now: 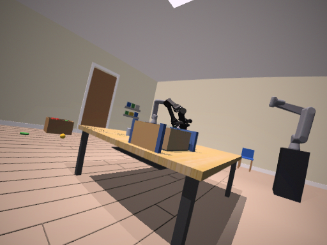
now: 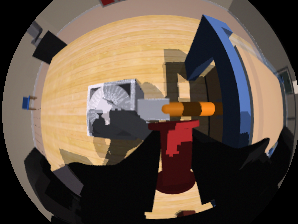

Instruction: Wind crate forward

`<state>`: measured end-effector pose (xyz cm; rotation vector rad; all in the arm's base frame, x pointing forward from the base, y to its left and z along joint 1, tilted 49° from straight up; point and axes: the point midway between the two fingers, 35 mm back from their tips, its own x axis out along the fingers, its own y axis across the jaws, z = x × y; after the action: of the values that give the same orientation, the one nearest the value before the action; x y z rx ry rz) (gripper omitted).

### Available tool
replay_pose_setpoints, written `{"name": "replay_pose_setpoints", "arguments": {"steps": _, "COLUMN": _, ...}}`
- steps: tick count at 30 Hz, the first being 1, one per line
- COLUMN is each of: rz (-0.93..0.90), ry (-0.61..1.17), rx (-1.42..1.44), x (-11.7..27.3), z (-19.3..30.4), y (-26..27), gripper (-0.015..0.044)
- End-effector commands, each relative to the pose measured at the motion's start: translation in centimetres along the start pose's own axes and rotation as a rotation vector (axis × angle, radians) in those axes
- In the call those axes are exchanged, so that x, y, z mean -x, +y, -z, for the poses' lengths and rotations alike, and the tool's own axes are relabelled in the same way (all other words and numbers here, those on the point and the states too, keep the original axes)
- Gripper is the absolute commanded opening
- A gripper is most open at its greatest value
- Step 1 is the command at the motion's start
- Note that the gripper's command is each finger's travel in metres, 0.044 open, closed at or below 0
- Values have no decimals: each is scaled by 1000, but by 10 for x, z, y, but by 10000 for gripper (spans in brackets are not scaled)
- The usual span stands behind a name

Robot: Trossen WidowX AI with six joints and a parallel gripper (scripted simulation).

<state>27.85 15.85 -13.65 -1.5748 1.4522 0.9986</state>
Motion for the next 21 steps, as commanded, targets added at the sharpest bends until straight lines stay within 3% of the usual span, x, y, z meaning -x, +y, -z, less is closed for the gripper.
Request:
{"name": "replay_pose_setpoints", "arguments": {"steps": 1, "rz": 10, "ry": -14, "rx": -6, "x": -6, "z": -12, "y": -6, "gripper": 0}}
{"name": "replay_pose_setpoints", "arguments": {"steps": 21, "rz": 11, "ry": -16, "rx": -6, "x": -17, "z": -40, "y": -11, "gripper": 0}}
